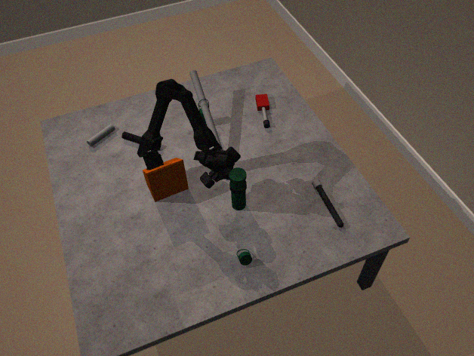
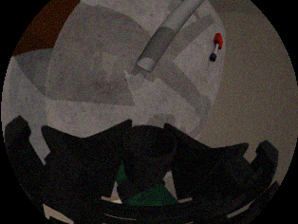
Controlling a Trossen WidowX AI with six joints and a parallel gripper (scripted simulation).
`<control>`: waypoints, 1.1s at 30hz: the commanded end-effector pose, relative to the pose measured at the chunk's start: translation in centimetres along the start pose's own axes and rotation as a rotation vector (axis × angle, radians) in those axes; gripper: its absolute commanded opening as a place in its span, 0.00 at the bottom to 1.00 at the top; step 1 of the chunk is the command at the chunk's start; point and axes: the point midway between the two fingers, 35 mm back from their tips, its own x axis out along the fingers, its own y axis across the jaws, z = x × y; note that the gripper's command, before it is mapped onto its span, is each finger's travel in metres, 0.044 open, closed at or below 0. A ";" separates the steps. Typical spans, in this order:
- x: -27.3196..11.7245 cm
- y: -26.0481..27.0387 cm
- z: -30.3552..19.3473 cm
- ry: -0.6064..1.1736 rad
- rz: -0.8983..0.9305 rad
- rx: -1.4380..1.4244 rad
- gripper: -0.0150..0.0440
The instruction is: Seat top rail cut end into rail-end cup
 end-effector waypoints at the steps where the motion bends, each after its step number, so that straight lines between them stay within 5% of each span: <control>1: 0.1 -0.3 0.0 0.016 0.001 0.024 0.25; 33: 1.3 -2.3 -0.3 0.141 -0.002 0.246 0.25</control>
